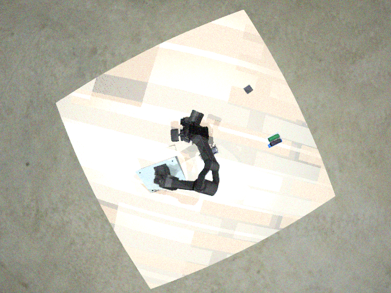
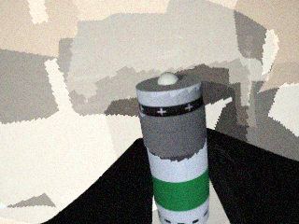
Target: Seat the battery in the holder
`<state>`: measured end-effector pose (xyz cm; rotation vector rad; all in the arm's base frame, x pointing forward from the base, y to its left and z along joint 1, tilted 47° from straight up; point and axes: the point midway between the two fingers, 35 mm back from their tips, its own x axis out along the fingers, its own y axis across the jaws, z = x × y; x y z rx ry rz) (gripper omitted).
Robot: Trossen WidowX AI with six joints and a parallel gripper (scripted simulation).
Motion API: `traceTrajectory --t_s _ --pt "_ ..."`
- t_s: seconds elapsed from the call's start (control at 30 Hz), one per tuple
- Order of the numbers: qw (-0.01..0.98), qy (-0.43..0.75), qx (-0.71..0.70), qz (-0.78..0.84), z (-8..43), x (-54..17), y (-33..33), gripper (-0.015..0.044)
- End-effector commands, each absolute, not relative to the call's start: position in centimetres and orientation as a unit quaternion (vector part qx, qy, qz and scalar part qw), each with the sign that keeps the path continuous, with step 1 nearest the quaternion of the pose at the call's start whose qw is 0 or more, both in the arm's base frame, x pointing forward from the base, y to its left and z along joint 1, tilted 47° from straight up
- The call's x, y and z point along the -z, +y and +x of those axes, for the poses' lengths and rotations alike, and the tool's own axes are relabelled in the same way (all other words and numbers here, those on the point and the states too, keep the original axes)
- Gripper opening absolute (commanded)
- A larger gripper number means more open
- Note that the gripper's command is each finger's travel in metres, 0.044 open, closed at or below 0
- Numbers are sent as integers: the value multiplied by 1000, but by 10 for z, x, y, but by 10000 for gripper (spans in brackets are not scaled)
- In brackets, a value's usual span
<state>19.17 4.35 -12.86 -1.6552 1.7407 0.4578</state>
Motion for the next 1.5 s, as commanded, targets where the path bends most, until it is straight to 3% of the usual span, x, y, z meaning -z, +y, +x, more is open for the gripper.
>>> traceTrajectory --t_s 0.0,0.17,0.8,1.47 --pt "357 662 -175 -635 197 112 67 80" --pt "371 665 -162 -628 199 107 67 80" --pt "654 647 220 -324 257 -4 -1 80" --pt "700 606 188 -328 263 17 -16 80"
